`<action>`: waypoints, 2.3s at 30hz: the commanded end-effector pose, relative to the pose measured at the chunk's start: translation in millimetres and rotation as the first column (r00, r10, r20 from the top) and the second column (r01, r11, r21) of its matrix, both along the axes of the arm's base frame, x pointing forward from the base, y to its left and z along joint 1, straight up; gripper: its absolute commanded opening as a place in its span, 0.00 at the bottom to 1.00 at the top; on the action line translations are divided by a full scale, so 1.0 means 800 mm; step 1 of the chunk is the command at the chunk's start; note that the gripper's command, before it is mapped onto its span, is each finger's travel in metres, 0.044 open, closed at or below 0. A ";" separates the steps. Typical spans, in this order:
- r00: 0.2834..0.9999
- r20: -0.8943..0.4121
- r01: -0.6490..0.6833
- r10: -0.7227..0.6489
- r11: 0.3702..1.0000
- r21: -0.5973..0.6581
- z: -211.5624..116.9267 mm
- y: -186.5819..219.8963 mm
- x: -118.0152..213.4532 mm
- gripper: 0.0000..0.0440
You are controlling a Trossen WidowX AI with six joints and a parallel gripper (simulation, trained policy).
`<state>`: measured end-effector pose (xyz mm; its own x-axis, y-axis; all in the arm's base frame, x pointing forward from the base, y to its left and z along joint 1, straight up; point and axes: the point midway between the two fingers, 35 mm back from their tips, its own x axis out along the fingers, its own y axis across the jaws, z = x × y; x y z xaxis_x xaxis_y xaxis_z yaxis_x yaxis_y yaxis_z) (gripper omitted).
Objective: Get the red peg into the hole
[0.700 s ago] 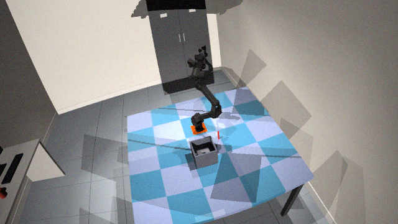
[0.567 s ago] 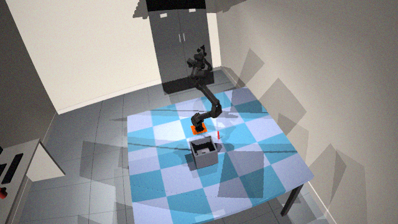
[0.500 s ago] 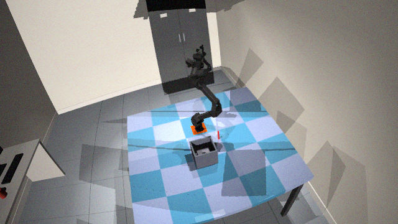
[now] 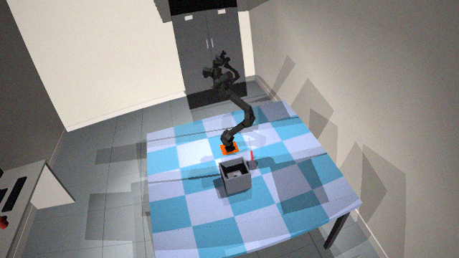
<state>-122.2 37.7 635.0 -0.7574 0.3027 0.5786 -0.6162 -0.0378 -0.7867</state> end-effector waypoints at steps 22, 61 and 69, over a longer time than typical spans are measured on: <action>0.724 0.079 -0.661 0.685 0.722 -0.204 -0.019 -0.169 -0.046 0.99; -0.234 0.045 -0.666 0.971 -0.127 -0.735 -0.092 -0.360 0.088 1.00; -0.404 0.008 -0.514 0.915 -0.220 -0.829 -0.111 -0.377 0.134 1.00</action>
